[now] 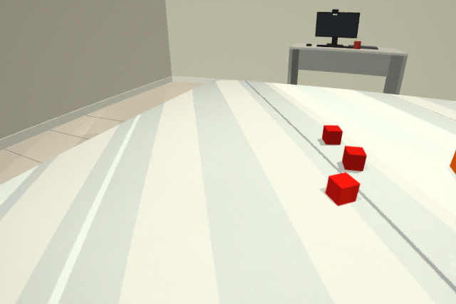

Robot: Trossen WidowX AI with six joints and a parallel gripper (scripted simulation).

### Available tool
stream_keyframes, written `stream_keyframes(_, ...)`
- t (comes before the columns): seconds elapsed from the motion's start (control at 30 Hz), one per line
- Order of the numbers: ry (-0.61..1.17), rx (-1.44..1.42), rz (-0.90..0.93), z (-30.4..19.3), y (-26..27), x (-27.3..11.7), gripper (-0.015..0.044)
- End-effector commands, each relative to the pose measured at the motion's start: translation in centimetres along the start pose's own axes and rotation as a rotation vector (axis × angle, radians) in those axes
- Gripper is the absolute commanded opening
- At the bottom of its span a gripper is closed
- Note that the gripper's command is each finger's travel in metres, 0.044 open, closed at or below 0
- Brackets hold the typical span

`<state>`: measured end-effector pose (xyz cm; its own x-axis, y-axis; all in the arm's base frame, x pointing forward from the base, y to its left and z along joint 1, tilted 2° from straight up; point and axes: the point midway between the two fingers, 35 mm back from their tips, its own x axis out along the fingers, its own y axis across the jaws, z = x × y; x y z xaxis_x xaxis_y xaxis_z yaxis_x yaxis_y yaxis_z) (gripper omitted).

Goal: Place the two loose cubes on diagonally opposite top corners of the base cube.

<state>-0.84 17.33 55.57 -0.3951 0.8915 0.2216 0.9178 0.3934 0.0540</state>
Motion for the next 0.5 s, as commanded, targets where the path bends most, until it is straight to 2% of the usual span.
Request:
stream_keyframes(0.0, 0.003, 0.01, 0.008, 0.0, 0.2, 0.0, 0.0374)
stream_keyframes(0.13, 0.044, 0.262, 0.135, 0.3, 3.9, -0.2, 0.0269)
stream_keyframes(0.47, 0.234, 1.08, 0.467, 4.2, 14.5, -3.3, 0.0265)
